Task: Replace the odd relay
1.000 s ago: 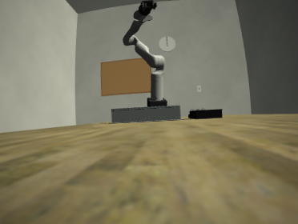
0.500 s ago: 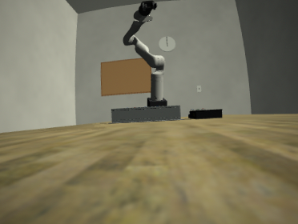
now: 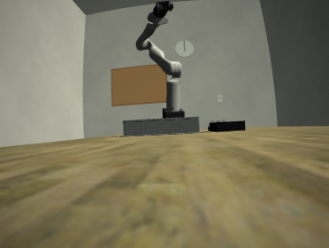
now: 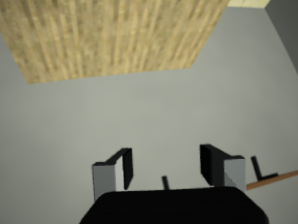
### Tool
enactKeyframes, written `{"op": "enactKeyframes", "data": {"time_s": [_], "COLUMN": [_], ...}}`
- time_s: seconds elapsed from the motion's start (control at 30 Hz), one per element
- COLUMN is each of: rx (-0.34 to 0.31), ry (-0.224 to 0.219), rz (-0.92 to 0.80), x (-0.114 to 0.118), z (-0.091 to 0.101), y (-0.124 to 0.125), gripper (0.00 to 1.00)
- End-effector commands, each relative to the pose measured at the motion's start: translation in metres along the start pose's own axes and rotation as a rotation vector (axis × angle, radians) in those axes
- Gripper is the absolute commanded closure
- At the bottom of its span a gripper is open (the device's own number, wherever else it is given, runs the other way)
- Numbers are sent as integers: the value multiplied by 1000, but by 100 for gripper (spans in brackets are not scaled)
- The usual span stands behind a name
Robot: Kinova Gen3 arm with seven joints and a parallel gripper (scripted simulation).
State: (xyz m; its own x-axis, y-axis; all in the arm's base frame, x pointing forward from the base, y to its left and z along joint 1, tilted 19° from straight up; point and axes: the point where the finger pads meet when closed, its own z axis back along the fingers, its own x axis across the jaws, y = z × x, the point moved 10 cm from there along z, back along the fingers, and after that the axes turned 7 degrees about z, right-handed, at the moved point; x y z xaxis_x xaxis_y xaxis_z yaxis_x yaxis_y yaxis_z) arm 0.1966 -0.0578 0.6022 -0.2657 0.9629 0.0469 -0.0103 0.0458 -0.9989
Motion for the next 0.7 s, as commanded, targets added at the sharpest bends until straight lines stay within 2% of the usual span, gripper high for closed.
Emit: {"op": "enactKeyframes", "data": {"time_s": [0.0,0.4,0.67], "rx": [-1,-1,66], "ry": [0,0,-57], "rz": [0,0,86], "x": [0,0,-5], "z": [0,-1,-2], "y": [0,1,-6], "gripper": [0,0,0]}}
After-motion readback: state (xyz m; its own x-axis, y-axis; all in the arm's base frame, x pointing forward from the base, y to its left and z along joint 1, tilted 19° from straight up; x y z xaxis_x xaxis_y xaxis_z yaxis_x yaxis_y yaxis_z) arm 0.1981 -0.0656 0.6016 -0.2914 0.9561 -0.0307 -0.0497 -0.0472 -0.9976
